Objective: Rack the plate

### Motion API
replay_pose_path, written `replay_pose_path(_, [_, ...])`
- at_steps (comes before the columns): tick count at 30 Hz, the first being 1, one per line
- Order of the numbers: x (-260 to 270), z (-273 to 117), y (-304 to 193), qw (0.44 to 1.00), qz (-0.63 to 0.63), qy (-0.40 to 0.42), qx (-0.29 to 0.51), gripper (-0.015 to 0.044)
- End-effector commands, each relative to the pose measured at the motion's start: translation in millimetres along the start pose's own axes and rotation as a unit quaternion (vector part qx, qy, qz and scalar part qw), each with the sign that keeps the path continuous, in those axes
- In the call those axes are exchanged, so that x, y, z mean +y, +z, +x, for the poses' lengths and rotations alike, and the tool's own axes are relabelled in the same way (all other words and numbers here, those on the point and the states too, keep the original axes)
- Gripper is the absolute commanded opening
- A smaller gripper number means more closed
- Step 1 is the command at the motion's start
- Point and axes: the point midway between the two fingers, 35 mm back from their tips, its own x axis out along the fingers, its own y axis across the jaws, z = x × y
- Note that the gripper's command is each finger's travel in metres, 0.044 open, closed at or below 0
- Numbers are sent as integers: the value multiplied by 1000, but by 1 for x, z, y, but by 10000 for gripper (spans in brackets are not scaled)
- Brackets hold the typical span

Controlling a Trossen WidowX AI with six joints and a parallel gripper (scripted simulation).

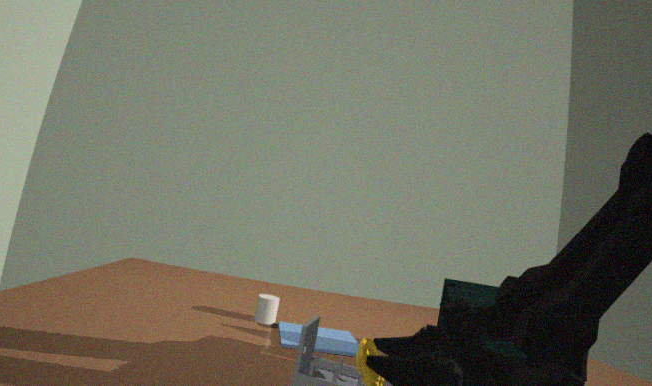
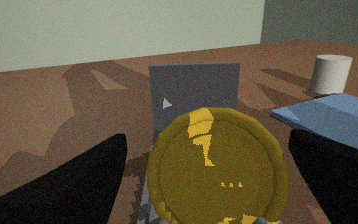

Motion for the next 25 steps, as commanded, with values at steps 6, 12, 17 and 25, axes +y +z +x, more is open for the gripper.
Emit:
replay_pose_path(6, [8,5,63,1000,2,-7,-2,400])
replay_pose_path(12, [9,2,107,1000,-6,2,-12,400])
replay_pose_path(17, [8,3,108,1000,-16,-3,-10,400])
replay_pose_path(25, [-4,20,109,989,-127,-63,28,400])
